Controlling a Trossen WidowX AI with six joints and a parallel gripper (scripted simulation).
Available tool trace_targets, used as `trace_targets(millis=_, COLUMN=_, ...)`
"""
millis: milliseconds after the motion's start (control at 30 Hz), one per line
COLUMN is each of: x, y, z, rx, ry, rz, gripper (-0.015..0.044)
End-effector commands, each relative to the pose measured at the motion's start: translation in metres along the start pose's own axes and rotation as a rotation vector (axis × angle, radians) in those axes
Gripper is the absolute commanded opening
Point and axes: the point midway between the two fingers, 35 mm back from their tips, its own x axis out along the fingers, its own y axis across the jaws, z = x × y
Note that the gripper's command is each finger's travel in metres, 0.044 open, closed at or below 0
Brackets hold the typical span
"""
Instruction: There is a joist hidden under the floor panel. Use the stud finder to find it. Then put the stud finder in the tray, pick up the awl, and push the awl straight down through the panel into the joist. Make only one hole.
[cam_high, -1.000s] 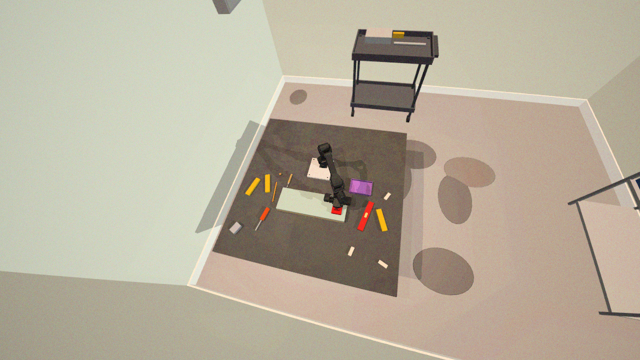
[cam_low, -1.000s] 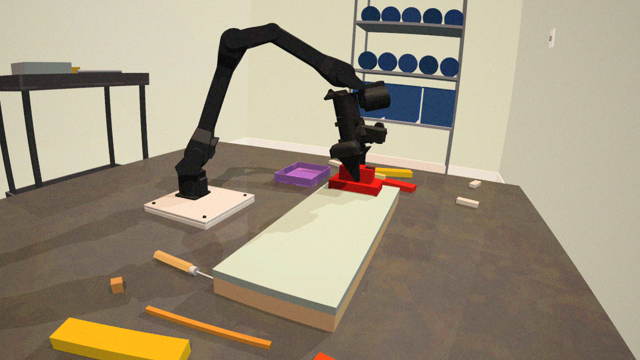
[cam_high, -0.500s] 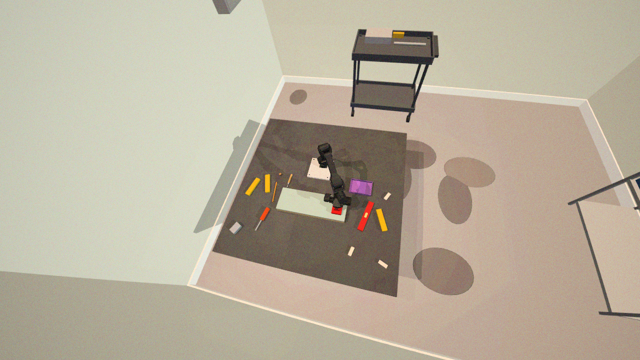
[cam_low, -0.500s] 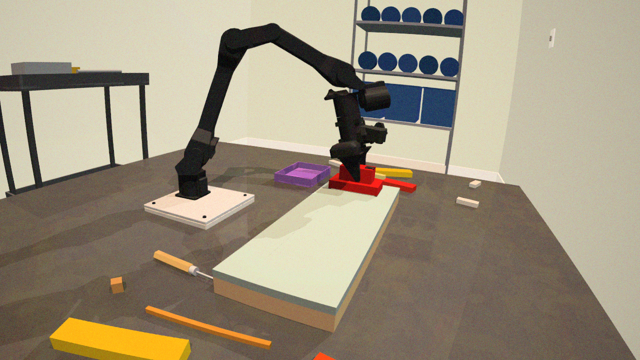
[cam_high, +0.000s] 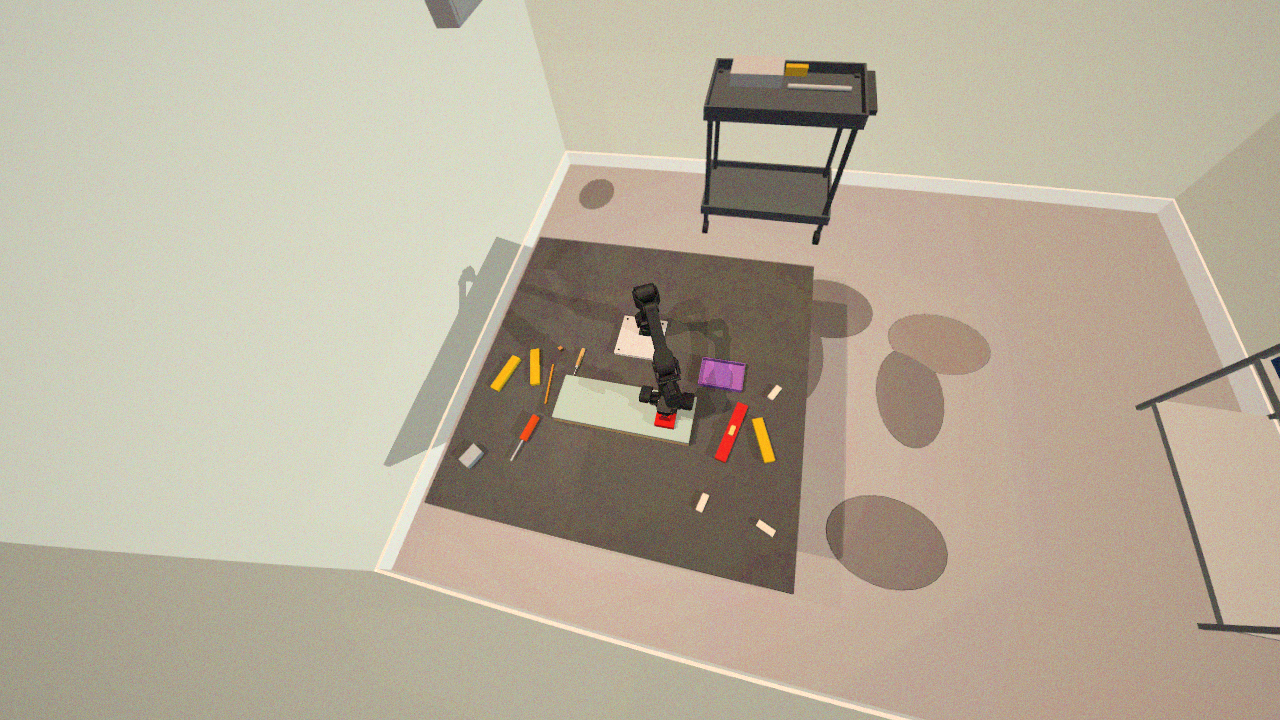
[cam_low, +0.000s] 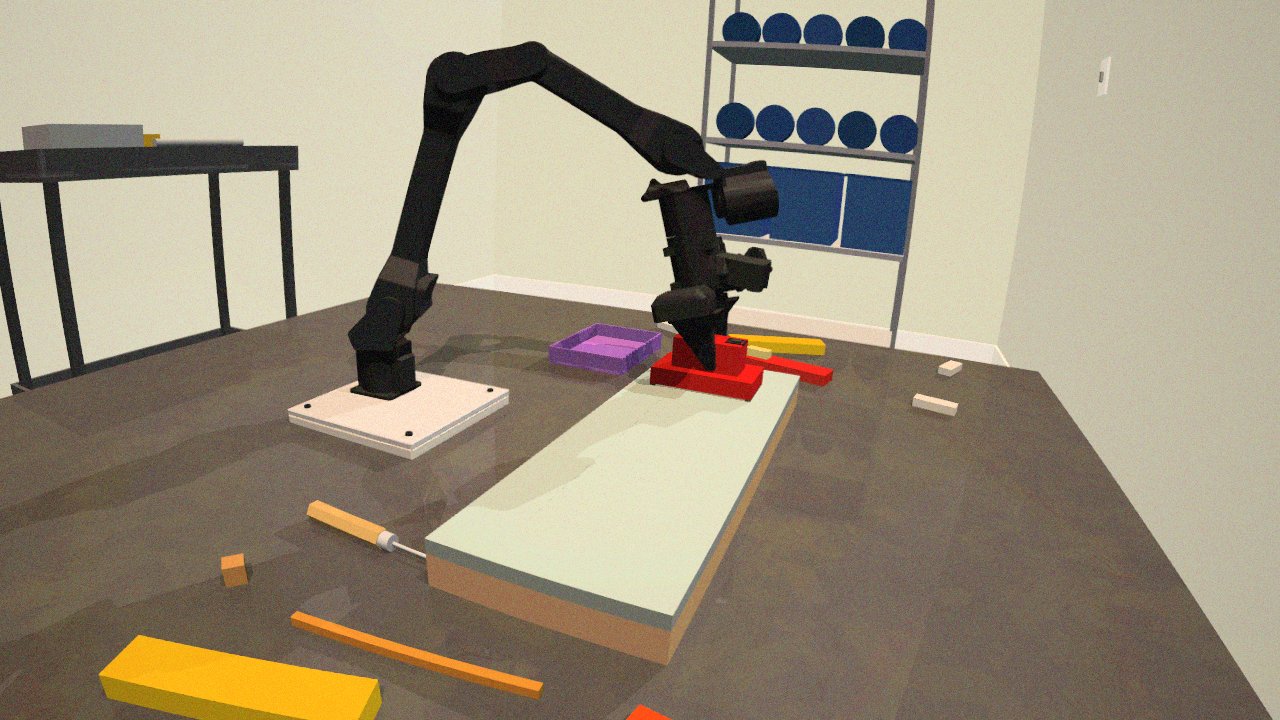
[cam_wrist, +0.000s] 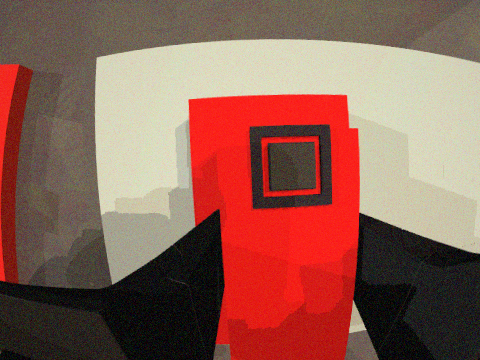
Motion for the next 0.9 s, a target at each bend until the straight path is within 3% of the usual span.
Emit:
trace_targets(millis=0, x=0.000, y=-0.010, z=-0.001, rx=-0.001, ry=0.002, rz=-0.001, gripper=0.0000)
trace_targets(millis=867, x=0.000, y=-0.067, z=-0.001, rx=-0.002, ry=0.002, rz=-0.006, gripper=0.0000)
